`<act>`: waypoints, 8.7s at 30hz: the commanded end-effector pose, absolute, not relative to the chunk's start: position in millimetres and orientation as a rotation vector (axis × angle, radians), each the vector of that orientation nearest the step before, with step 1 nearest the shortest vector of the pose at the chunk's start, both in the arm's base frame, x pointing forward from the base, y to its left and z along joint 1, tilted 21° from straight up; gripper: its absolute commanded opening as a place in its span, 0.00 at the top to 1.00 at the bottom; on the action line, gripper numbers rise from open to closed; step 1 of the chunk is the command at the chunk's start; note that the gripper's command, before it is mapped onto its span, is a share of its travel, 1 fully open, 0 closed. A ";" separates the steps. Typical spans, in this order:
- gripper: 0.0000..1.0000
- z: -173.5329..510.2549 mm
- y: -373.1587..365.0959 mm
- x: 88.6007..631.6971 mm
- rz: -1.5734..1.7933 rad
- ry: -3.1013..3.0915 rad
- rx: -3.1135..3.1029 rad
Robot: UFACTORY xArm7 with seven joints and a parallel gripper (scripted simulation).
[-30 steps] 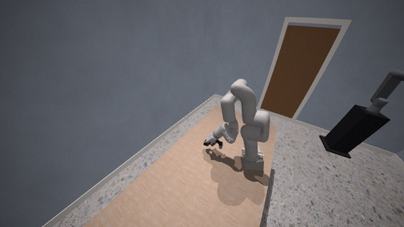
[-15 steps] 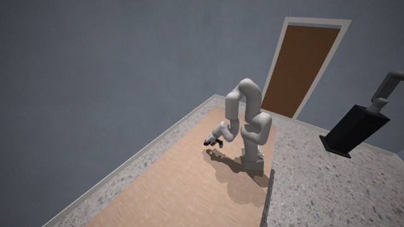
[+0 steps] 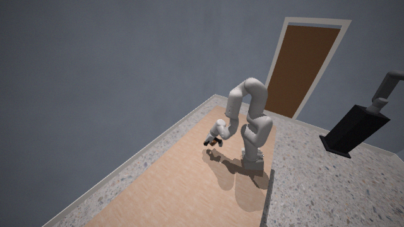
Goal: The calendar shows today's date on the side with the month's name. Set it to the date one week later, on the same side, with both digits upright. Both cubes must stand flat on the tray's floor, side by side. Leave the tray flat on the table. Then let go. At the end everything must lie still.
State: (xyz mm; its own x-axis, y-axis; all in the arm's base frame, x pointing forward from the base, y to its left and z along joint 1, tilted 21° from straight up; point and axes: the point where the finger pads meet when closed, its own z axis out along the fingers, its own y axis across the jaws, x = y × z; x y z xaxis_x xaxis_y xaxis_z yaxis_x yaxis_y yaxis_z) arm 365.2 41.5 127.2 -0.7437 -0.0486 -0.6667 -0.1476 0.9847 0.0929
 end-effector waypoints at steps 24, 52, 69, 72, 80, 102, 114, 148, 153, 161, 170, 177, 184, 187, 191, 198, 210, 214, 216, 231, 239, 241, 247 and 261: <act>0.73 129.3 40.7 368.1 0.150 2.694 -0.164; 0.73 132.1 41.7 375.6 0.137 2.964 -0.196; 0.73 132.4 42.4 381.1 0.119 3.224 -0.230; 0.73 132.0 43.9 381.8 0.121 3.275 -0.241; 0.73 131.7 43.4 383.5 0.102 3.454 -0.265; 0.73 128.7 43.9 391.4 0.067 3.738 -0.307; 0.73 128.7 43.9 391.4 0.067 3.738 -0.307; 0.73 99.8 47.7 401.7 0.067 3.738 -0.307; 0.73 91.5 48.8 404.7 0.067 3.738 -0.307; 0.73 79.8 50.3 408.8 0.067 3.738 -0.307; 0.73 72.8 51.2 411.3 0.067 3.738 -0.307; 0.73 69.5 51.6 412.5 0.067 3.738 -0.307; 0.73 68.9 51.7 412.7 0.067 3.738 -0.307; 0.73 68.9 51.7 412.7 0.067 3.738 -0.307; 0.73 68.9 51.7 412.7 0.067 3.738 -0.307; 0.73 68.9 51.7 412.7 0.067 3.738 -0.307; 0.73 68.9 51.7 412.7 0.067 3.738 -0.307; 0.73 68.9 51.7 412.7 0.067 3.738 -0.307; 0.73 68.9 51.7 412.7 0.067 3.738 -0.307; 0.73 67.0 52.0 413.4 0.067 3.738 -0.307; 0.73 64.4 52.3 414.3 0.067 3.738 -0.307; 0.73 63.9 52.4 414.5 0.067 3.738 -0.307; 0.73 63.6 52.4 414.6 0.067 3.738 -0.307; 0.73 63.6 52.4 414.6 0.067 3.738 -0.307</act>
